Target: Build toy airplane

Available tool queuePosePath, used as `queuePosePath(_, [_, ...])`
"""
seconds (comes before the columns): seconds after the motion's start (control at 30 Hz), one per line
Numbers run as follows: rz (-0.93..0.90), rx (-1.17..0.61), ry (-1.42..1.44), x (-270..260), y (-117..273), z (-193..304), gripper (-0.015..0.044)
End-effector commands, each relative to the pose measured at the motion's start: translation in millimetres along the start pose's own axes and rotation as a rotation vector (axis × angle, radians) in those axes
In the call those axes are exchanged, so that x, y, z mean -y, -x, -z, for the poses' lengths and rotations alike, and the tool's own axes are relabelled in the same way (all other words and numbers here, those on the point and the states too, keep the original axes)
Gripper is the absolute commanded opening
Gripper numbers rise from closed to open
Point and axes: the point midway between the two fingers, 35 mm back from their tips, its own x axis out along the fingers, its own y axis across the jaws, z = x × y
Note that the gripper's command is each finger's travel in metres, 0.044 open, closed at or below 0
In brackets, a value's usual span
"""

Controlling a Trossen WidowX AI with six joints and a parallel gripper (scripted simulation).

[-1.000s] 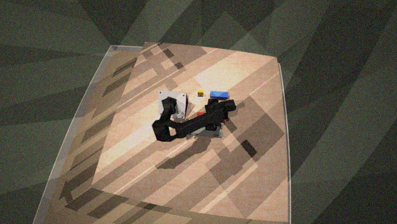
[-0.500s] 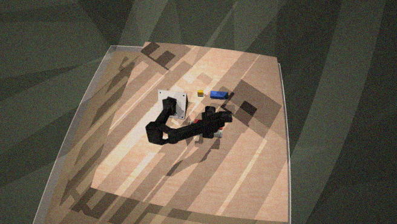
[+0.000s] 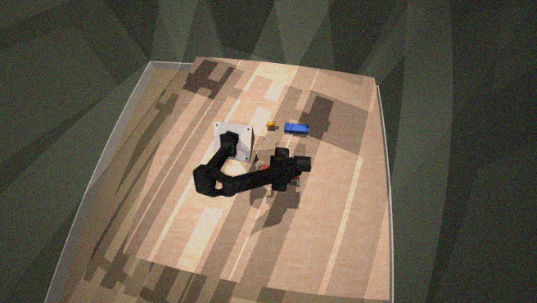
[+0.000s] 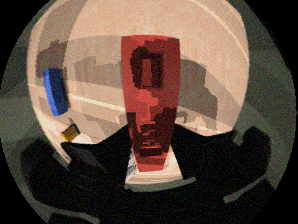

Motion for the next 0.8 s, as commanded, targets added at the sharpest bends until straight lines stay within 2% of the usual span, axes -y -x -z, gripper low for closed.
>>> queuePosePath(0.0, [0.004, 0.003, 0.004, 0.8, 0.2, -0.2, 0.0195])
queuePosePath(0.4, [0.004, 0.003, 0.004, 0.8, -0.9, -0.3, 0.0195])
queuePosePath(0.77, [0.004, 0.003, 0.004, 1.0, -18.3, -1.1, 0.0195])
